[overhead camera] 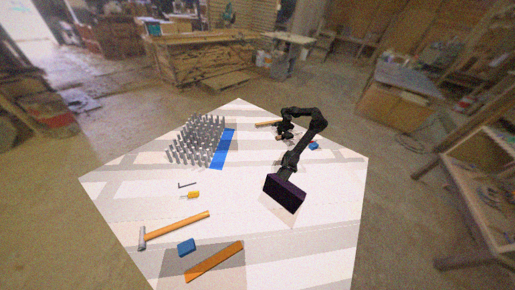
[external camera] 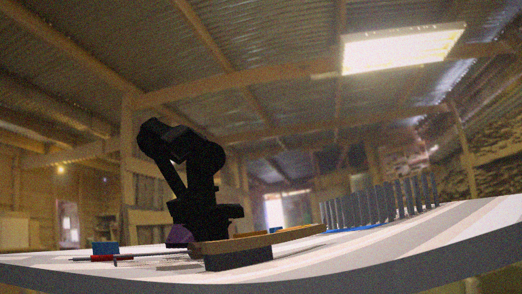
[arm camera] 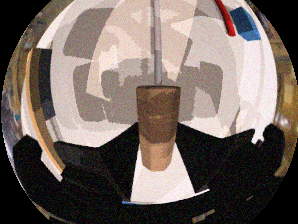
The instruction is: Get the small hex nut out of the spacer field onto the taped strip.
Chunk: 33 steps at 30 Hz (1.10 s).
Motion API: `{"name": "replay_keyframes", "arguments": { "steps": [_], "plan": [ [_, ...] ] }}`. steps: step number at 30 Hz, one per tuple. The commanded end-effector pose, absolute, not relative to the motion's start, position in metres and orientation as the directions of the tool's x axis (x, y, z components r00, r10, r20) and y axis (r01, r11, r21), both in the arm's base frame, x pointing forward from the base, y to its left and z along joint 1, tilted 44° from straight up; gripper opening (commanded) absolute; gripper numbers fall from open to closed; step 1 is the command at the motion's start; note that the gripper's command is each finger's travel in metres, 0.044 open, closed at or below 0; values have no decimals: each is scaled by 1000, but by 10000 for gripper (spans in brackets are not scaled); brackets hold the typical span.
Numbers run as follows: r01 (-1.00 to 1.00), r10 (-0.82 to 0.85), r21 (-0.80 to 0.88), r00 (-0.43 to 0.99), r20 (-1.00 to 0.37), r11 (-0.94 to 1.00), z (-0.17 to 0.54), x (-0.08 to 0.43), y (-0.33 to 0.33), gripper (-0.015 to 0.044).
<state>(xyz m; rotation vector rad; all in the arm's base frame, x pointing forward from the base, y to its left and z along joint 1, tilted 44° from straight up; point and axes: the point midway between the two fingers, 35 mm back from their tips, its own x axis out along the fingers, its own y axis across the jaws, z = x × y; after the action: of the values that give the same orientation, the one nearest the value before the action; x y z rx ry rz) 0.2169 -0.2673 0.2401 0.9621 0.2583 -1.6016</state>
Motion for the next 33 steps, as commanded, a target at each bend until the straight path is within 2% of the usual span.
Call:
{"name": "replay_keyframes", "arguments": {
  "steps": [1, 10, 15, 33],
  "plan": [
    [898, -716, 333, 30, -697, -286, 241, 217, -267, 210],
    [898, -716, 333, 30, -698, -286, 243, 217, -265, 440],
    [898, -712, 332, 31, -701, -287, 286, 215, -220, 440],
    [899, -712, 332, 31, -701, -287, 288, 215, -218, 440]
  ]
}}
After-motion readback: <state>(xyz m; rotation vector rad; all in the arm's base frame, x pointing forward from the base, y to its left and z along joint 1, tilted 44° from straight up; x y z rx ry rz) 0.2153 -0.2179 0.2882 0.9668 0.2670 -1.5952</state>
